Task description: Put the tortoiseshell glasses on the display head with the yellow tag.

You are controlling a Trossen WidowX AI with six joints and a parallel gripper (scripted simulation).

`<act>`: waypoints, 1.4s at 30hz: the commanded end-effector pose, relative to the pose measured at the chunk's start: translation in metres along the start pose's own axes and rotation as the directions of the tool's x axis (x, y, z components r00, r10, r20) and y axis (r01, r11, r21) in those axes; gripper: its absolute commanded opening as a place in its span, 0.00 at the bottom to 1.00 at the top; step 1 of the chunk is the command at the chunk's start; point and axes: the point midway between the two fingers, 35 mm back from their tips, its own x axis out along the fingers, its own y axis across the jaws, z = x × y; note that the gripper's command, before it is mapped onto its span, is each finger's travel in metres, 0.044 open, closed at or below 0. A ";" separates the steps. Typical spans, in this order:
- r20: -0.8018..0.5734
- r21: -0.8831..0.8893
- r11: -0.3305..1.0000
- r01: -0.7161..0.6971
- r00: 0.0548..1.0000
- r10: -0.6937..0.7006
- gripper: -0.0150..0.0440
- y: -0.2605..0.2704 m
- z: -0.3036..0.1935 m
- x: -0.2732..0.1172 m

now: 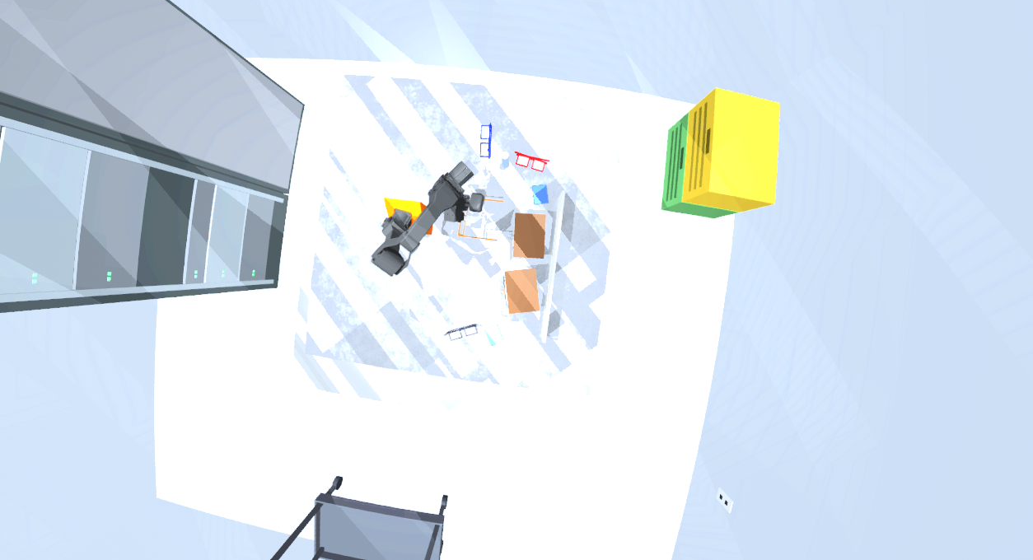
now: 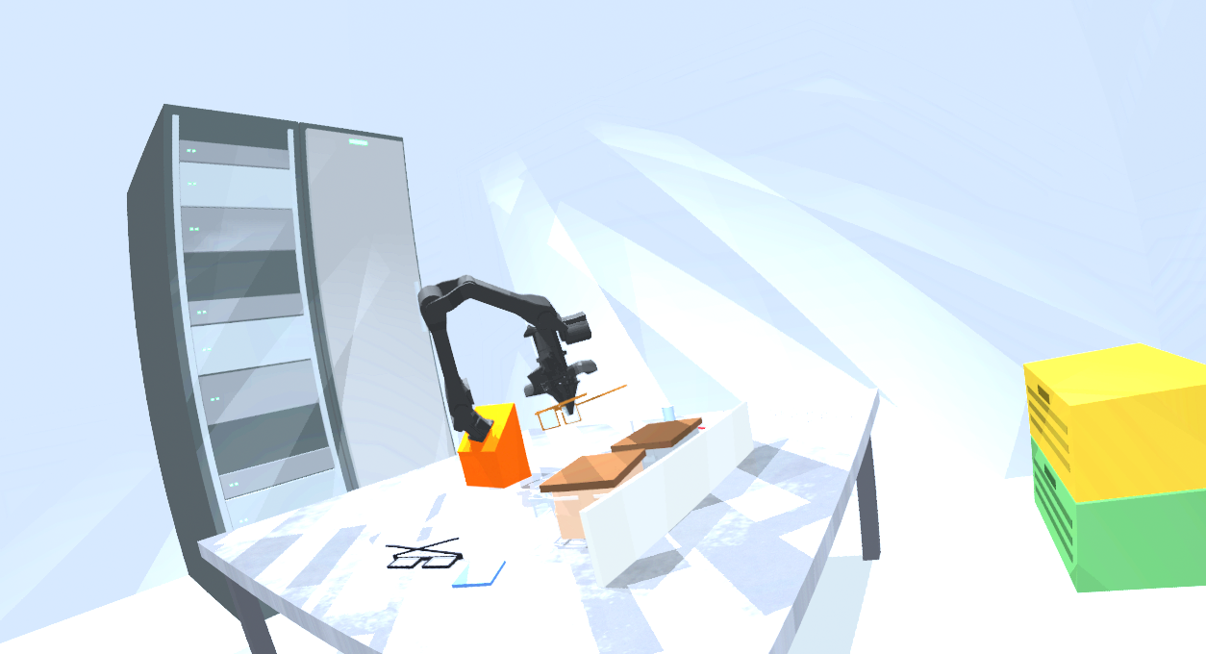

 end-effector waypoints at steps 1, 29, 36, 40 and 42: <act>-0.018 -0.037 0.997 0.070 0.997 -0.071 0.25 0.001 0.016 0.009; -0.062 -0.108 0.973 0.203 0.976 -0.210 0.25 0.001 0.048 0.041; -0.060 -0.108 0.974 0.200 0.976 -0.208 0.25 0.000 0.048 0.046; -0.060 -0.108 0.974 0.200 0.976 -0.208 0.25 -0.001 0.048 0.049; -0.059 -0.108 0.974 0.200 0.976 -0.208 0.25 -0.001 0.048 0.050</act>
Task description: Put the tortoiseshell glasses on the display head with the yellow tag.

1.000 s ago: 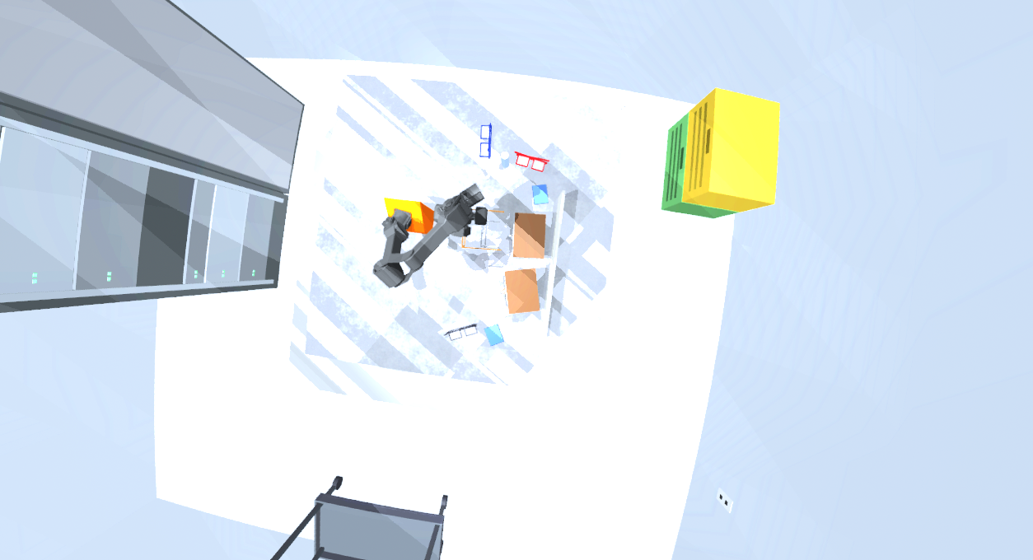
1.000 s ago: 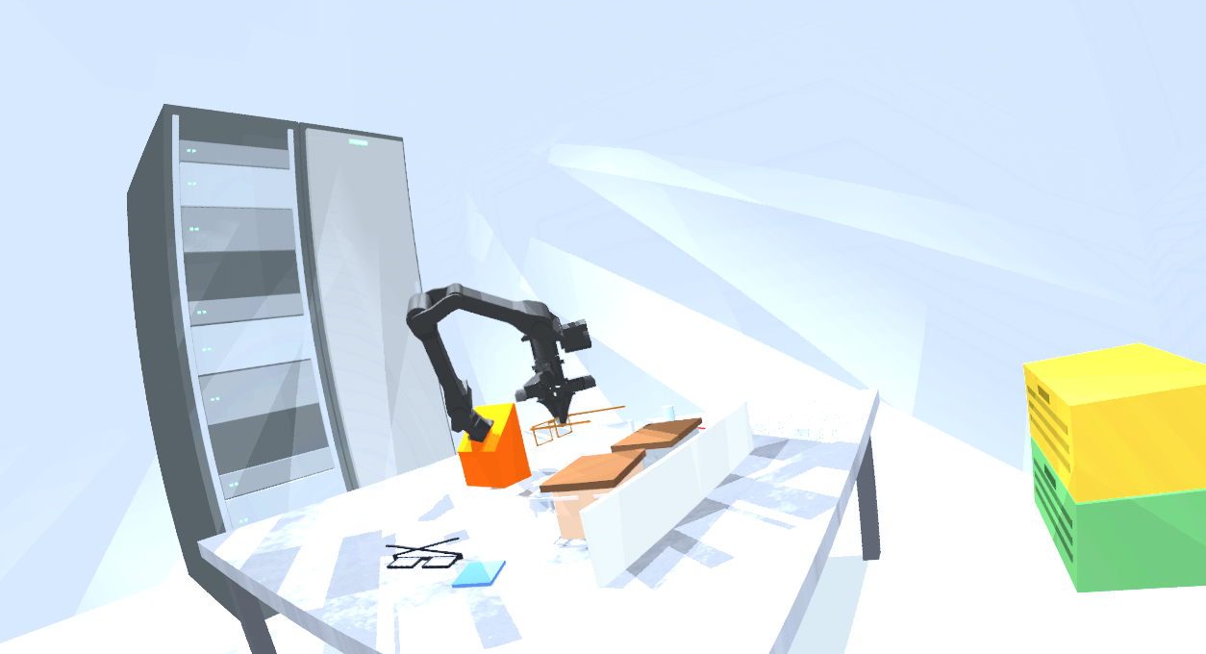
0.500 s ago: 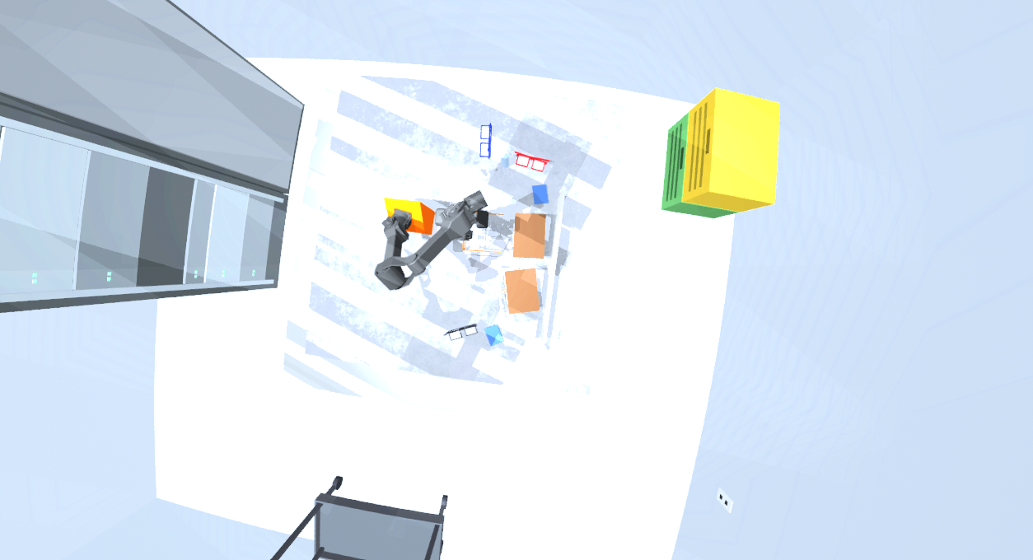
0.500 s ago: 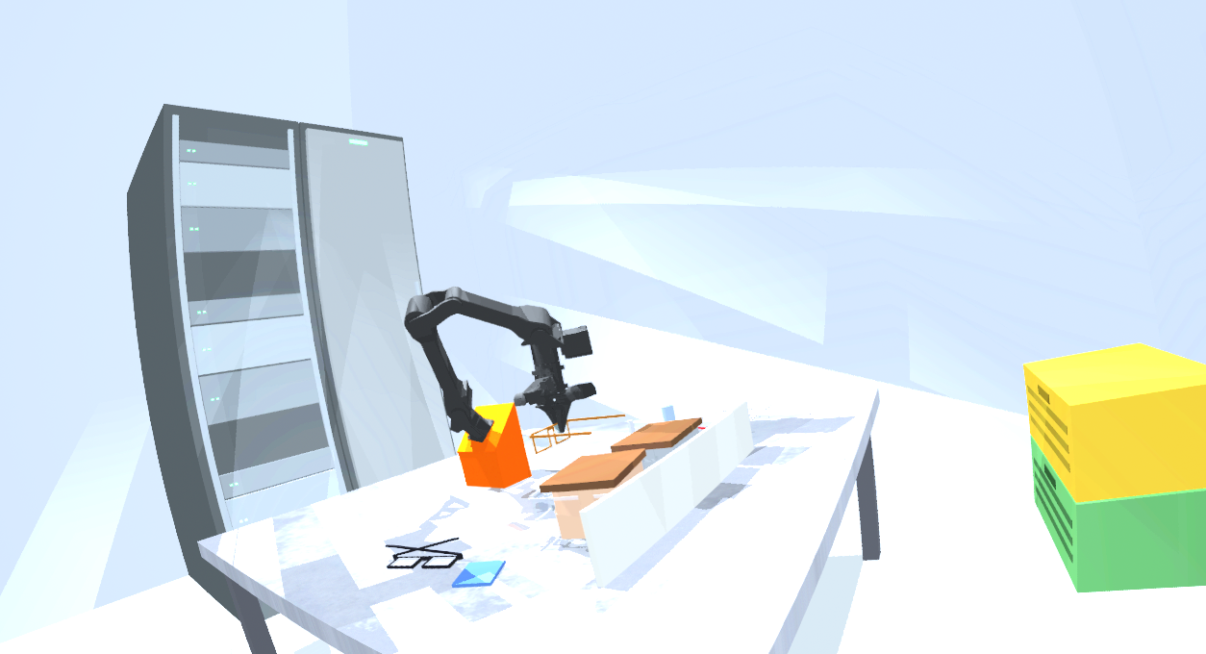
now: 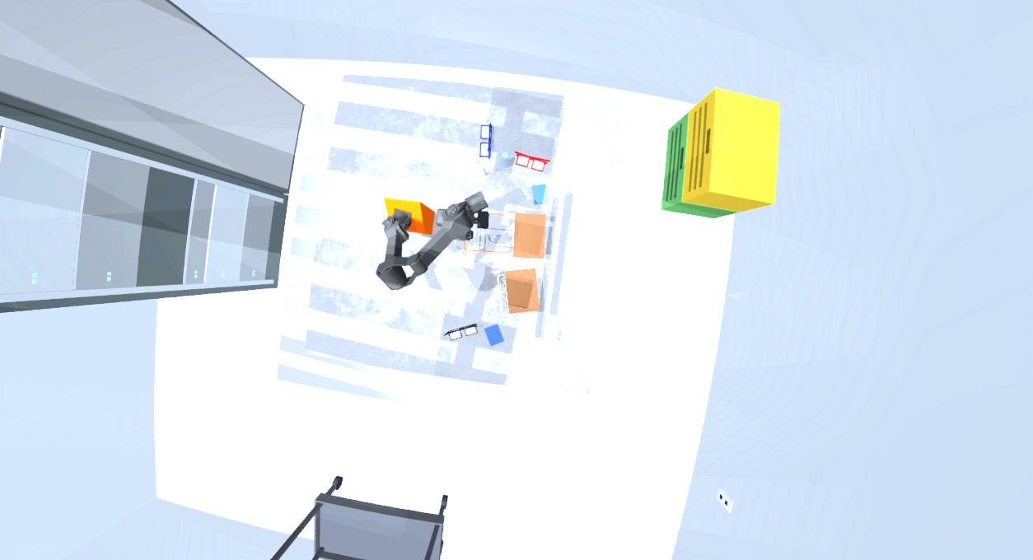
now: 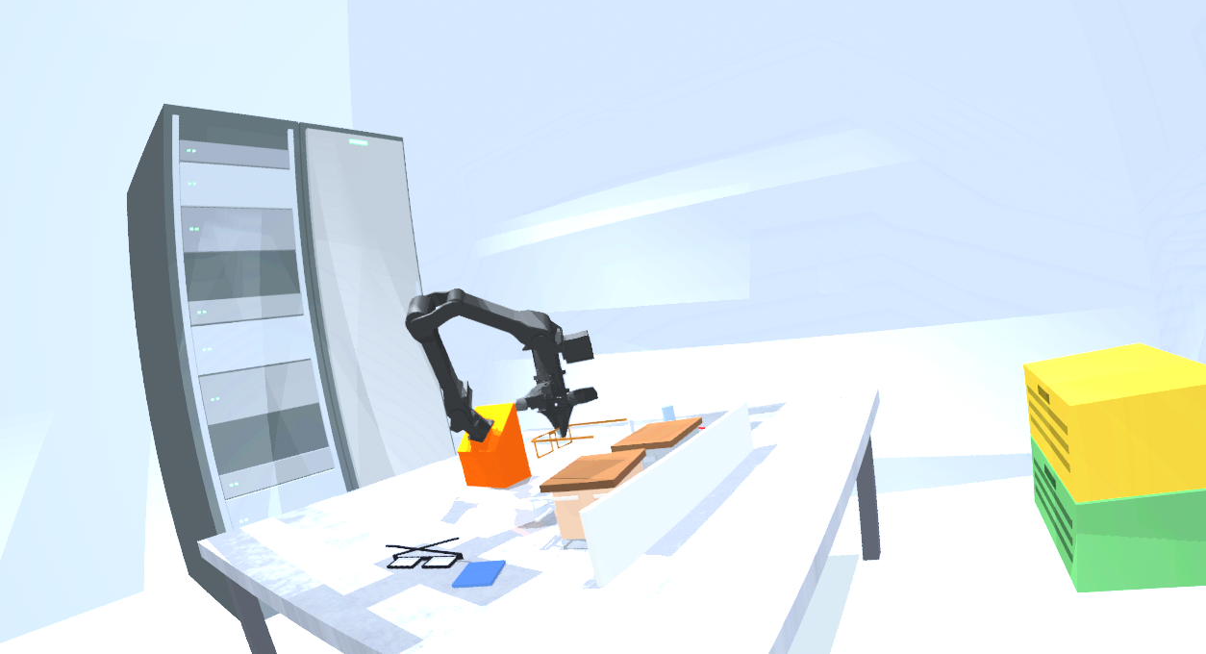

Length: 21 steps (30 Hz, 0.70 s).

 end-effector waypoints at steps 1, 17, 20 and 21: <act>0.007 -0.010 1.000 0.005 1.000 -0.005 0.25 -0.003 0.000 0.006; 0.008 -0.010 1.000 0.005 1.000 -0.005 0.25 -0.003 0.001 0.017; 0.008 -0.010 1.000 0.005 1.000 -0.005 0.25 -0.003 0.001 0.019; 0.008 -0.010 1.000 0.005 1.000 -0.005 0.25 -0.003 0.001 0.020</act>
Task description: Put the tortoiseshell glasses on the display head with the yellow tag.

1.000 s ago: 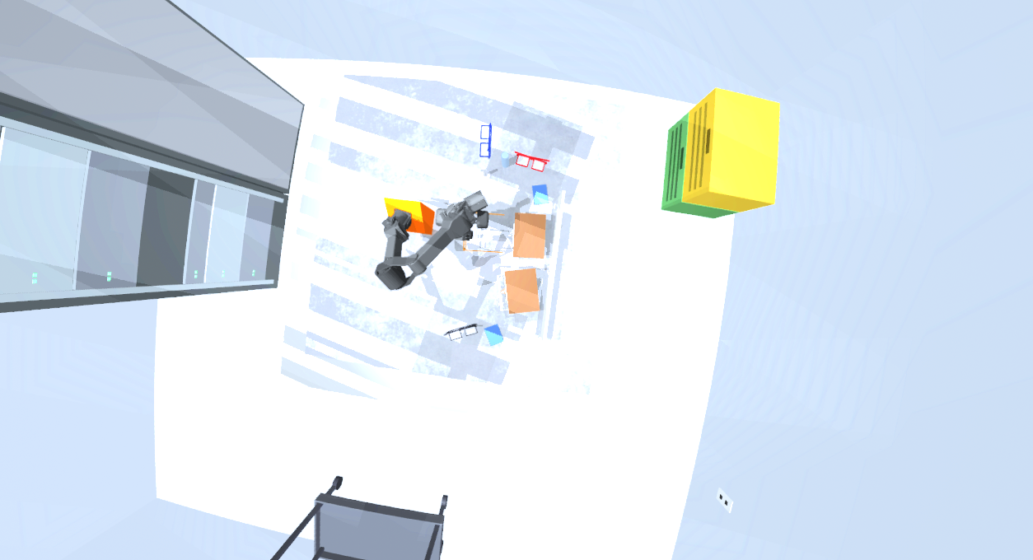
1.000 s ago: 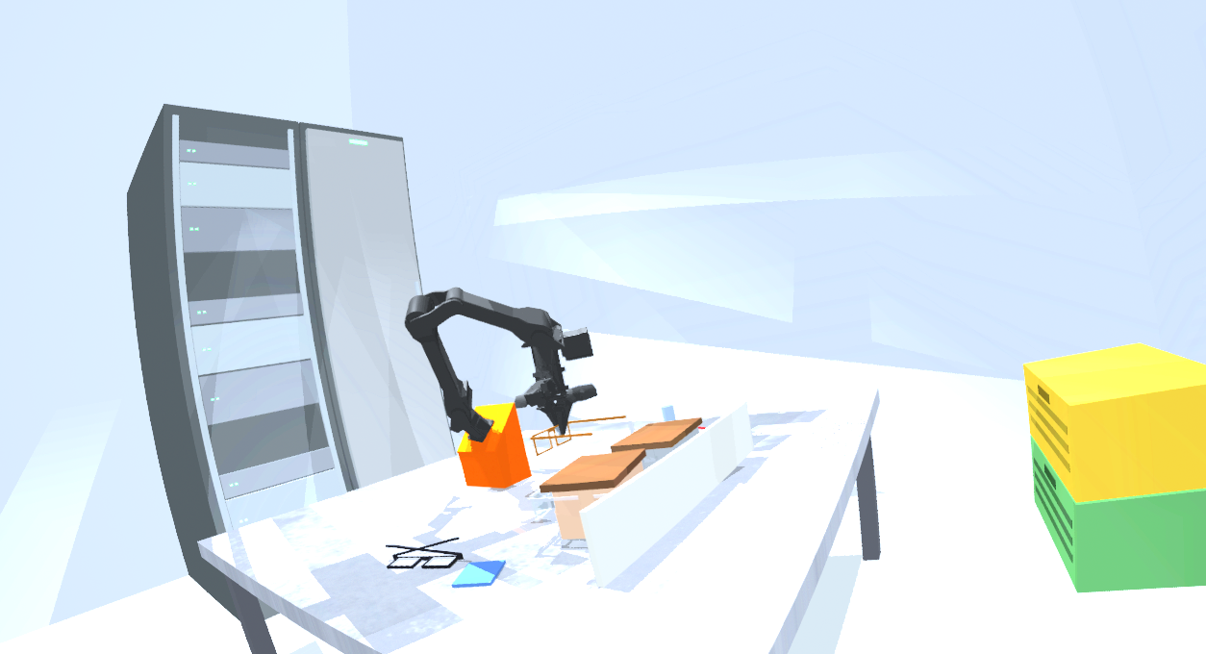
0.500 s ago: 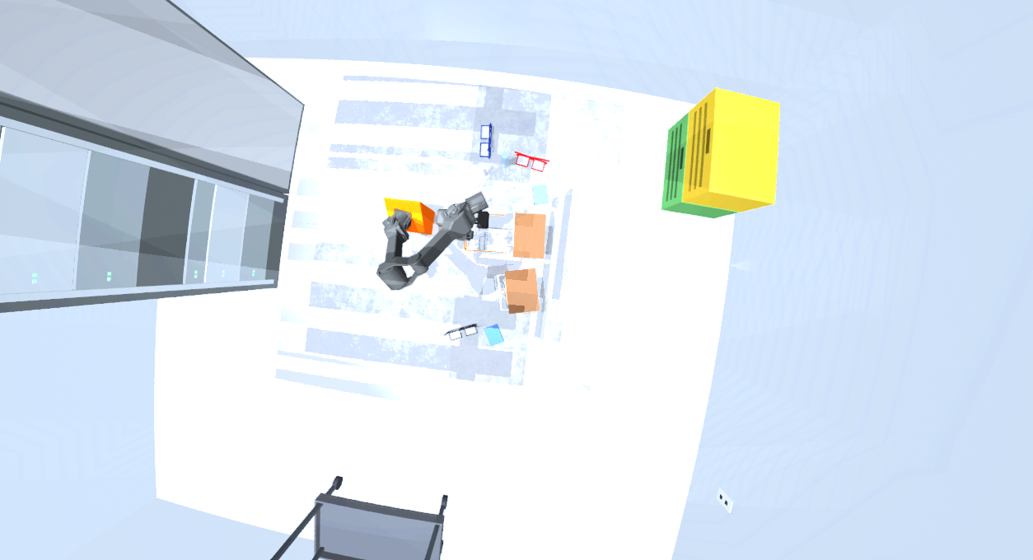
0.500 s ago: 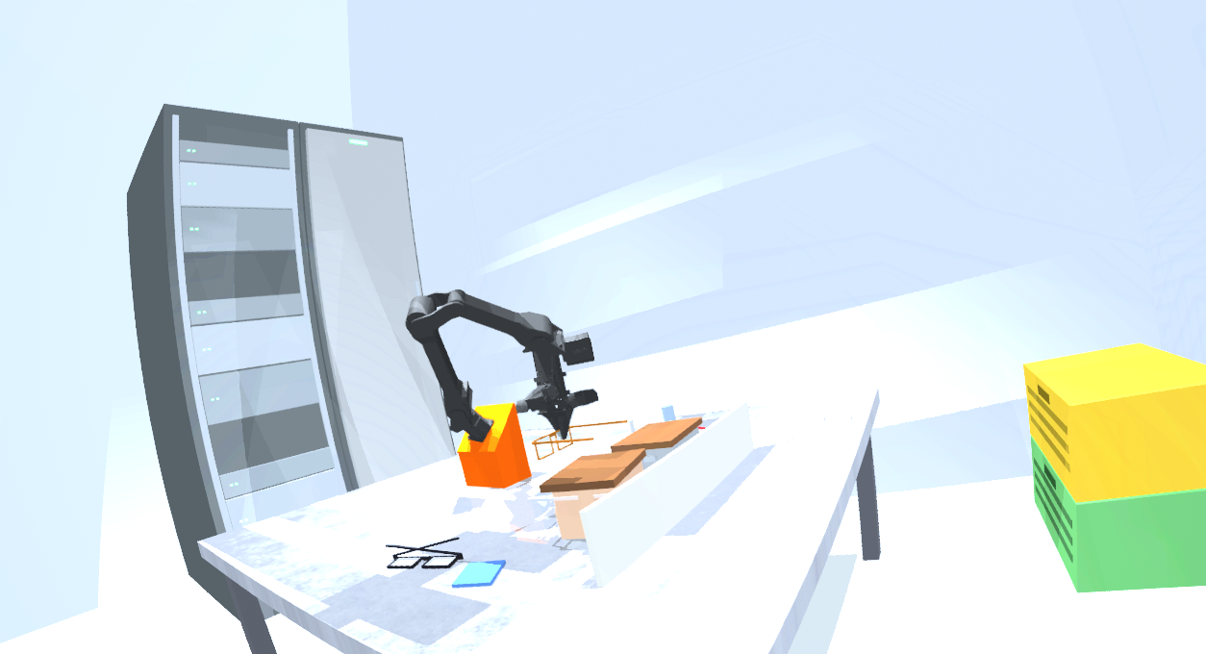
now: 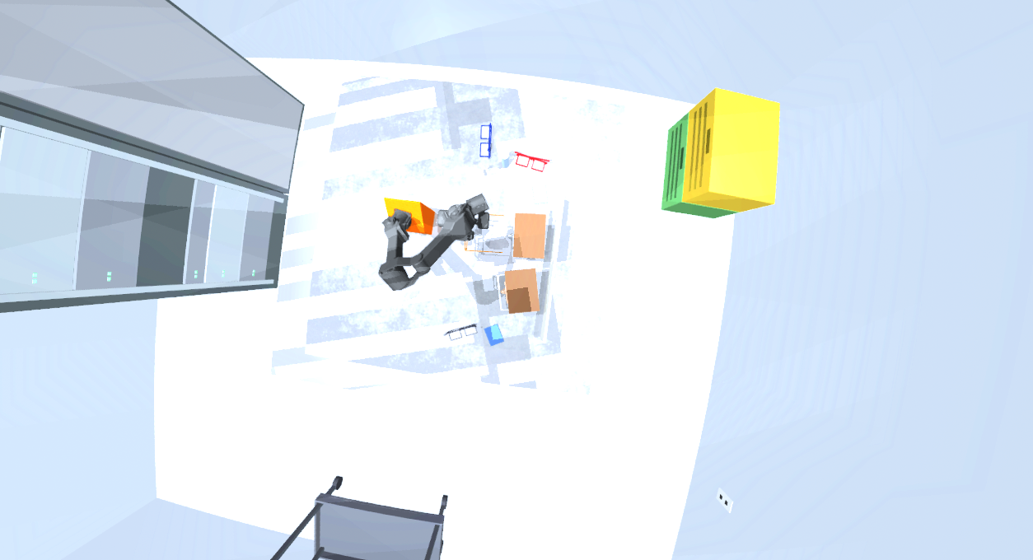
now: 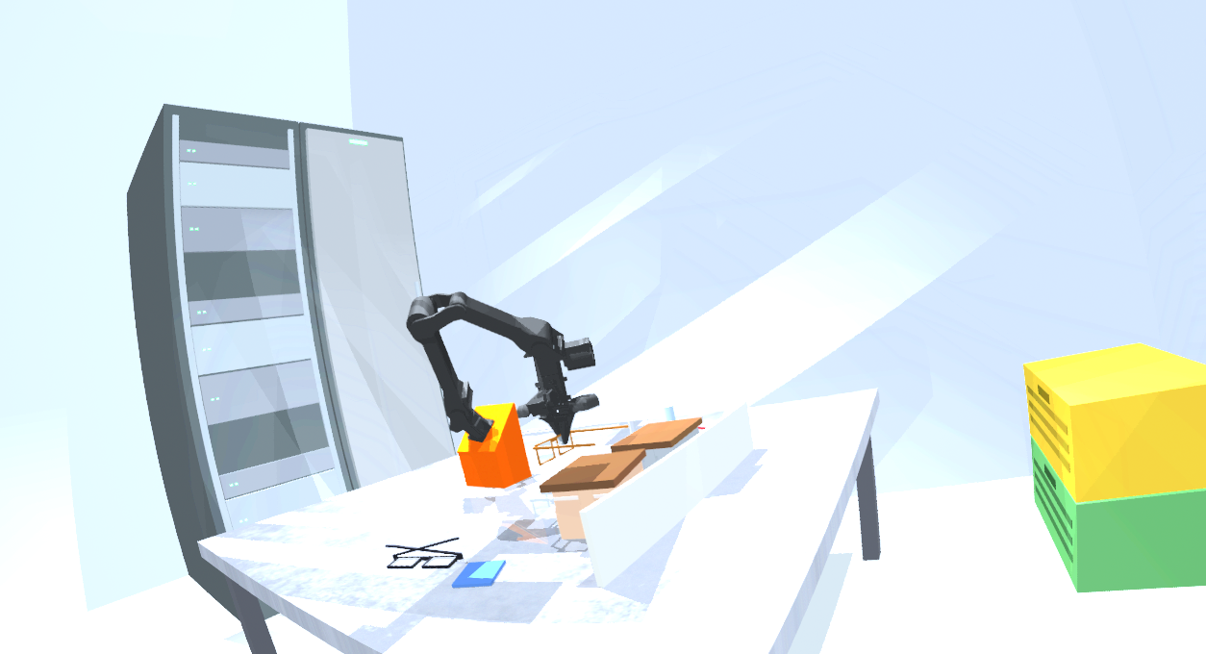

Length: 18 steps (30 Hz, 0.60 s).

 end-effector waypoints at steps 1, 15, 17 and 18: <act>0.007 -0.010 1.000 0.006 1.000 -0.005 0.25 -0.003 0.001 0.006; 0.007 -0.010 1.000 0.006 1.000 -0.005 0.25 -0.003 0.002 0.016; 0.007 -0.010 1.000 0.006 1.000 -0.005 0.25 -0.003 0.002 0.017; 0.007 -0.010 1.000 0.006 1.000 -0.005 0.25 -0.003 0.002 0.018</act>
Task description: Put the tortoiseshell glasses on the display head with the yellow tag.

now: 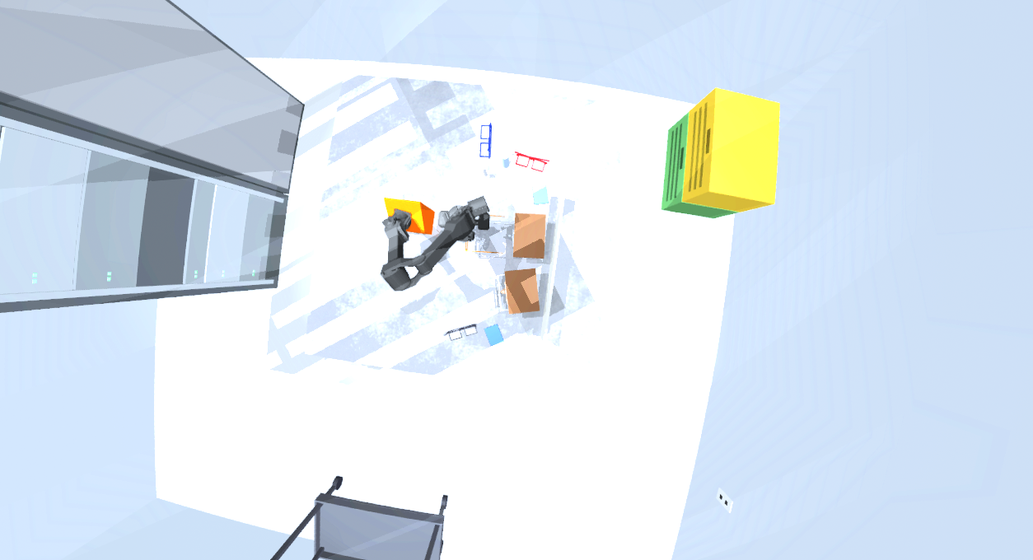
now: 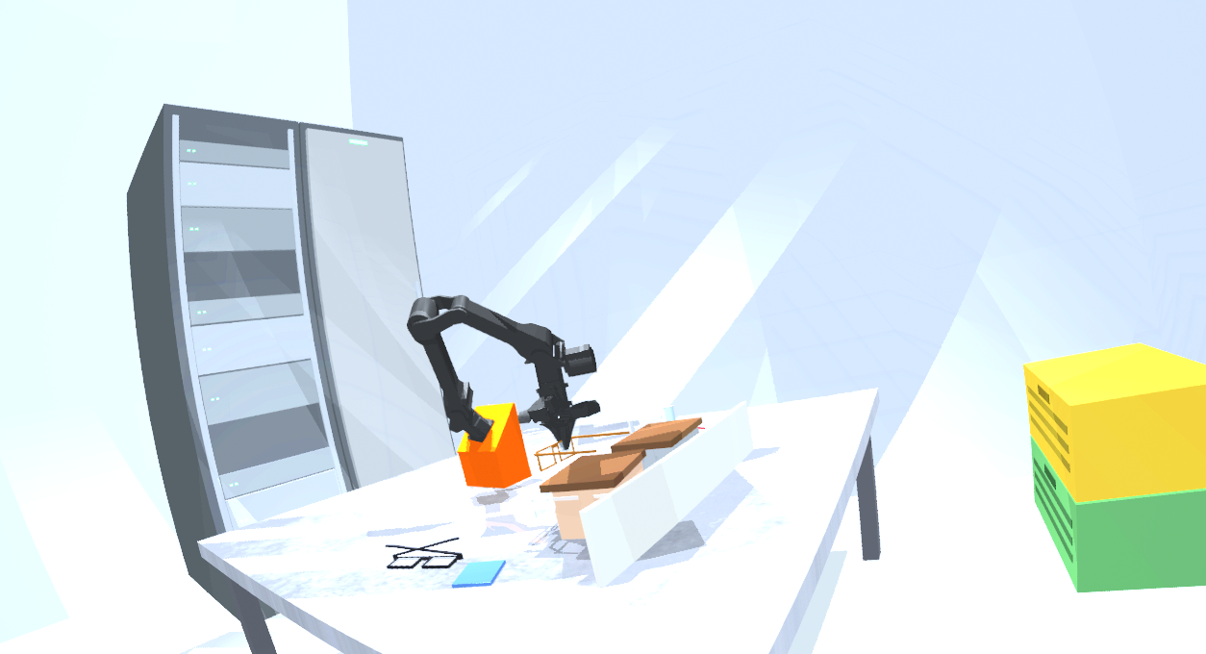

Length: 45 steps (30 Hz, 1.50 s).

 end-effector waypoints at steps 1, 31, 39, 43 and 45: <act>0.006 -0.010 1.000 0.006 1.000 -0.006 0.25 -0.003 0.001 0.006; 0.000 -0.009 1.000 -0.002 1.000 0.002 0.25 0.014 0.002 0.009; 0.000 -0.008 1.000 -0.003 1.000 0.003 0.25 0.023 0.002 0.009; 0.000 -0.008 1.000 -0.003 1.000 0.003 0.25 0.029 0.002 0.009; 0.000 -0.008 1.000 -0.003 1.000 0.003 0.25 0.032 0.002 0.009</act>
